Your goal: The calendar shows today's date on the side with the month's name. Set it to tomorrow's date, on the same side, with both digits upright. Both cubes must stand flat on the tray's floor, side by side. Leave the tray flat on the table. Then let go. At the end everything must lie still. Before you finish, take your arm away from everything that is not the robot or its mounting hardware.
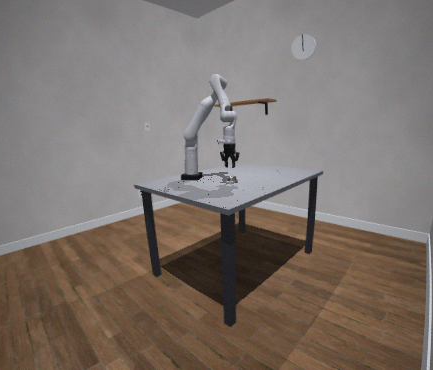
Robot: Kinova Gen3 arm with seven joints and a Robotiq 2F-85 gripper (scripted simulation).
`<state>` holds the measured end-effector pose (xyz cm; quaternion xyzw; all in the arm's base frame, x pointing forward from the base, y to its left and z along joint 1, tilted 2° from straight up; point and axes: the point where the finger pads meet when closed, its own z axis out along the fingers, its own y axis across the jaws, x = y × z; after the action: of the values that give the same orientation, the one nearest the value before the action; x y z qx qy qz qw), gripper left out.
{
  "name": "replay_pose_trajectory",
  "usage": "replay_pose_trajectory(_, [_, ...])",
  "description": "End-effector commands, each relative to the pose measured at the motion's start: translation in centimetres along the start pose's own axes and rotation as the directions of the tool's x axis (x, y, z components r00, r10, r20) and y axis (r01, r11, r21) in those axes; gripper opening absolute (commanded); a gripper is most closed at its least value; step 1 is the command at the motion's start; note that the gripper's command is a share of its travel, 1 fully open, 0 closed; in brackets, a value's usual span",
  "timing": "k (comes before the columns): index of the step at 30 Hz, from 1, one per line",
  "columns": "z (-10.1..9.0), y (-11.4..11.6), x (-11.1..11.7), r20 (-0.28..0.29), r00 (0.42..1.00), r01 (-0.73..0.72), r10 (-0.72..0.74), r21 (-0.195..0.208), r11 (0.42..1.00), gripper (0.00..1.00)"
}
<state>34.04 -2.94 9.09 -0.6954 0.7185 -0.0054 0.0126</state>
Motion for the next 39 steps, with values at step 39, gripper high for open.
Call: replay_pose_trajectory(39, [3.4,0.0,-0.1,0.001,1.0,-0.001,0.001,0.0,1.0,0.48])
